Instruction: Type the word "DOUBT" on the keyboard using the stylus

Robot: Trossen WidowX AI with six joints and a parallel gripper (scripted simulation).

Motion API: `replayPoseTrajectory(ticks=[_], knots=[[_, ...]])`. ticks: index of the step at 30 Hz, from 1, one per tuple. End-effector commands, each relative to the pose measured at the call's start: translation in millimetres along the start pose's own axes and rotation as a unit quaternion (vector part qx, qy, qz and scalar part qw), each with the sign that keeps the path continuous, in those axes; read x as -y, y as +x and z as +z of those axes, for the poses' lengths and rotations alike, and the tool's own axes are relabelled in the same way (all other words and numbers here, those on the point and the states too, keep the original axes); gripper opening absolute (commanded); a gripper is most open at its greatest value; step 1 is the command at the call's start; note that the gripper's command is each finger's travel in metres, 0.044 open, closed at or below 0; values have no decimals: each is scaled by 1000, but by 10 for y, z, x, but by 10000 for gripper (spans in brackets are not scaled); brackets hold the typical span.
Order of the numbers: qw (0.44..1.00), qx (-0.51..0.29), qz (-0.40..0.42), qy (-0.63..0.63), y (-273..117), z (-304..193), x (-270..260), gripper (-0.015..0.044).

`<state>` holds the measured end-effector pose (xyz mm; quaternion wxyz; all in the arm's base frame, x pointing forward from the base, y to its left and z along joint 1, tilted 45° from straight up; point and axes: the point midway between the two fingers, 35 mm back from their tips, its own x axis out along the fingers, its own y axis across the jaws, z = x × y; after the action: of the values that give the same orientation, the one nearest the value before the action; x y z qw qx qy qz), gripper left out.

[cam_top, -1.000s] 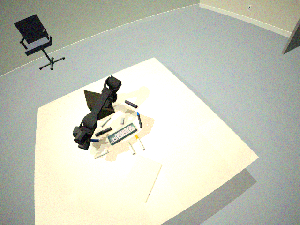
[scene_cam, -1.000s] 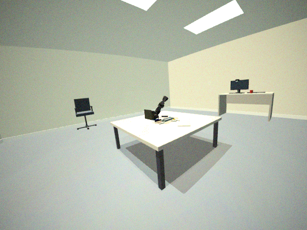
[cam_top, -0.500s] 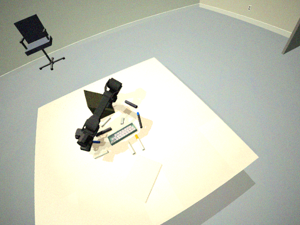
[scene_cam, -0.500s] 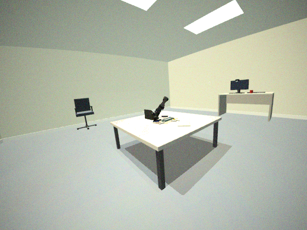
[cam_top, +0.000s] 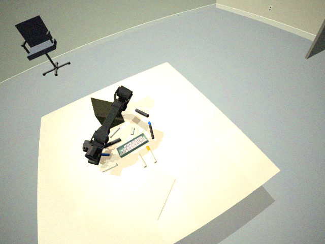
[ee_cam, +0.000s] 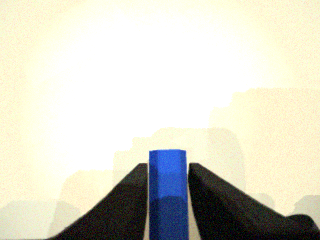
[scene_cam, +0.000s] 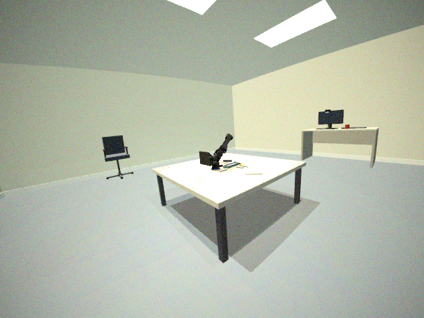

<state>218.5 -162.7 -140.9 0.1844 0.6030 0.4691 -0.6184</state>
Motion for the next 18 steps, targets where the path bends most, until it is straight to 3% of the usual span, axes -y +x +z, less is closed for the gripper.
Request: replayPoseTrajectory(ticks=[1,7,13,18], knots=[[1000,0,0,0,-3,0,-2,150],[1000,0,0,0,-30,16,-5,150],[1000,0,1,3,-483,285,-4,150],[1000,0,1,3,-507,299,-1,150]])
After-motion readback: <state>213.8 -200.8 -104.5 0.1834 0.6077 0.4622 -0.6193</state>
